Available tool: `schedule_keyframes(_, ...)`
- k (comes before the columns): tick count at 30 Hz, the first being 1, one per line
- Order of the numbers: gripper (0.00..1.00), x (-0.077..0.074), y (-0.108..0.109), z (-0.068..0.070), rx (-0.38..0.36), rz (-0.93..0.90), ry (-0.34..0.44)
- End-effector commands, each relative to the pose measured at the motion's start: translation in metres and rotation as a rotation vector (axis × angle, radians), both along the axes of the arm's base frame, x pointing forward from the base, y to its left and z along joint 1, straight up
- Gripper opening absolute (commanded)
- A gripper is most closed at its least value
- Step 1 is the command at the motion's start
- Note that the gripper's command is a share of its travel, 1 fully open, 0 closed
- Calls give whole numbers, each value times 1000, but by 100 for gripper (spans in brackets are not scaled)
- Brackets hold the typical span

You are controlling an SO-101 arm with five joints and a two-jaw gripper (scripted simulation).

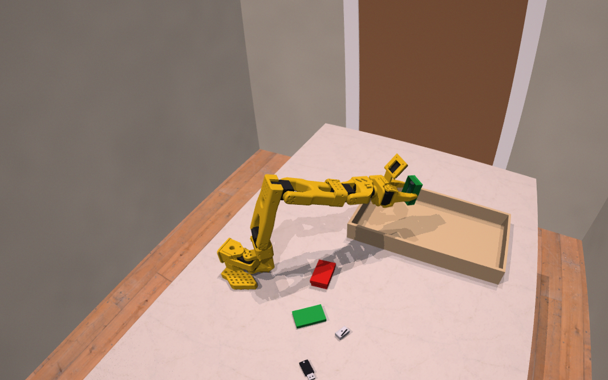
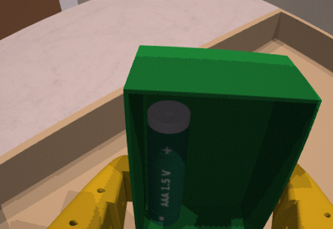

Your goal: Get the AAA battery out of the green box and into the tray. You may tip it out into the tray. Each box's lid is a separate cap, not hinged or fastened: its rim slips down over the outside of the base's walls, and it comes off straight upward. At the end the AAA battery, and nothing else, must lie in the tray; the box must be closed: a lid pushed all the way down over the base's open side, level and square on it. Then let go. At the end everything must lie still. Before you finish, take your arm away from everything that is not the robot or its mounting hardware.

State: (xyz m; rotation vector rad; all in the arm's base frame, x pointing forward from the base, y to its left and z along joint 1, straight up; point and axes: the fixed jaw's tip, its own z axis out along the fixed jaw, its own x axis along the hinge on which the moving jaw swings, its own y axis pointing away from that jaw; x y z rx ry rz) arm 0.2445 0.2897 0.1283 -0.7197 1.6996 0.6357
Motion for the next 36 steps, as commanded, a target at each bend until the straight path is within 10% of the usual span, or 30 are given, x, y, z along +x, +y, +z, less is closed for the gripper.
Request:
schedule_keyframes(1,20,4,-1,8,35,-8,-42)
schedule_keyframes(36,20,4,-8,-37,20,-16,-59)
